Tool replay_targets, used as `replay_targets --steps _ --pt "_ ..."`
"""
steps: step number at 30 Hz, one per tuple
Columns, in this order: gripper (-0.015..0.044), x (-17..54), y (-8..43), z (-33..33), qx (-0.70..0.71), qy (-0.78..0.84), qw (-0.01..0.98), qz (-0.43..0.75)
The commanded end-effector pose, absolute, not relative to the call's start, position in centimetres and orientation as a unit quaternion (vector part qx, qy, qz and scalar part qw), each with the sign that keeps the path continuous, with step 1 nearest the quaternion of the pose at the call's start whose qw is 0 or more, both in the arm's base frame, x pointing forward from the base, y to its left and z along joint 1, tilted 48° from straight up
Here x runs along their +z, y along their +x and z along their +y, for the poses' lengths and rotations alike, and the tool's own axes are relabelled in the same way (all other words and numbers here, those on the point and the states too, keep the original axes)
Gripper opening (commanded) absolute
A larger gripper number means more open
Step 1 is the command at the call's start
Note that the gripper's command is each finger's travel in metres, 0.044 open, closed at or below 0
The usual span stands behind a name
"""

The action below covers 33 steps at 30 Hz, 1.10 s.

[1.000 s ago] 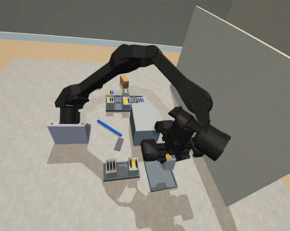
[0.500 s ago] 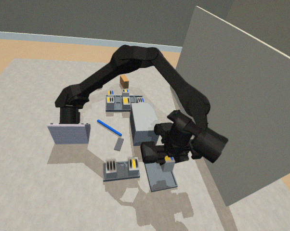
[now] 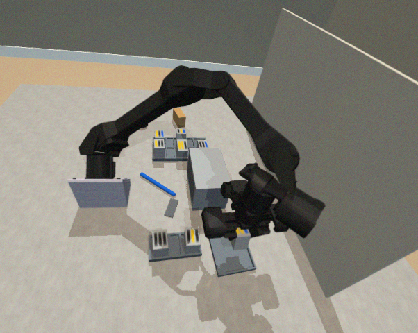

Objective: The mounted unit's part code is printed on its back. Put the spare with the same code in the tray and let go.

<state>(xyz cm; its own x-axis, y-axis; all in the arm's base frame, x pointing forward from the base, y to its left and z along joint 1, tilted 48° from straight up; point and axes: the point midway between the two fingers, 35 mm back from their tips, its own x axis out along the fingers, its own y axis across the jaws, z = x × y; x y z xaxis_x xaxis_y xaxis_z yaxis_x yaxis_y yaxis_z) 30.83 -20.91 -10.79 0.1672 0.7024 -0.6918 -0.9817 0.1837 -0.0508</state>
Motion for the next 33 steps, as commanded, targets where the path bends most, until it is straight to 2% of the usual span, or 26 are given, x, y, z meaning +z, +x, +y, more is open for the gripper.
replay_targets --steps 1,33 --pt "0.0 -11.0 30.9 -20.6 0.584 -0.254 0.721 0.272" --pt "0.0 -12.6 31.1 -18.7 0.585 -0.253 0.722 0.271"
